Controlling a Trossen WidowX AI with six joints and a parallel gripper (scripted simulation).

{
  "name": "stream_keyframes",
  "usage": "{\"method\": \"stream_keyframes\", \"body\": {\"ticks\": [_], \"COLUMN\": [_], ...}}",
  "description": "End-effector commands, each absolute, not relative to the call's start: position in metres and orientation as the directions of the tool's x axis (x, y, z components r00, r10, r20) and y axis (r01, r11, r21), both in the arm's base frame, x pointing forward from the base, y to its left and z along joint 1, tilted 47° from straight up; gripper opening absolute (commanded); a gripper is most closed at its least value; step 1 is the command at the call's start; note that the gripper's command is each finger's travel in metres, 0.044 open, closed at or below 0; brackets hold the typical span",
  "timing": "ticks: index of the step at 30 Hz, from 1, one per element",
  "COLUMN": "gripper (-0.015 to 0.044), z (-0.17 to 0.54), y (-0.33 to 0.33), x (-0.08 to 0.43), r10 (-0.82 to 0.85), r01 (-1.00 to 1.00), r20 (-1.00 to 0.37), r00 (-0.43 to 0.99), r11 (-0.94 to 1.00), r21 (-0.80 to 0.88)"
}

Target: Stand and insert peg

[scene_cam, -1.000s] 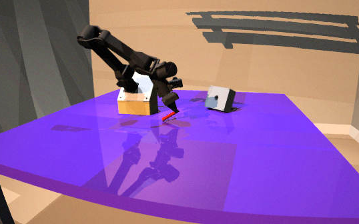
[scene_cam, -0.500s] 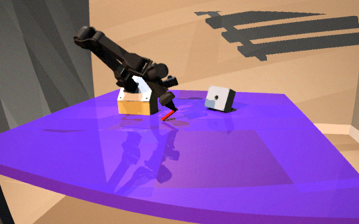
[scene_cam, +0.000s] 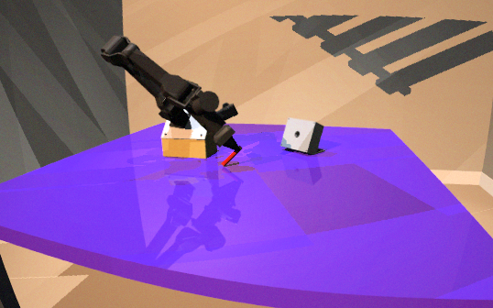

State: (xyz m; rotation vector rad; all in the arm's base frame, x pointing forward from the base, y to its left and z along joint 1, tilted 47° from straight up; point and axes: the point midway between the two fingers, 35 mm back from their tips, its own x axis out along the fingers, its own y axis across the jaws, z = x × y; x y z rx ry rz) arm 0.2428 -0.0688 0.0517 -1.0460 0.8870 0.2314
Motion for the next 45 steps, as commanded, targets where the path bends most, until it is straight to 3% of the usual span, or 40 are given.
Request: {"method": "stream_keyframes", "body": {"ticks": [1, 45], "gripper": [0.0051, 0.0051], "z": [0.053, 0.065], "y": [-0.068, -0.079], "x": [0.24, 0.215], "r10": [-0.196, 0.13], "r01": [-0.561, -0.564], "r20": [-0.722, -0.587], "r00": [0.664, 0.799], "r11": [0.509, 0.504], "r21": [-0.653, -0.654]}}
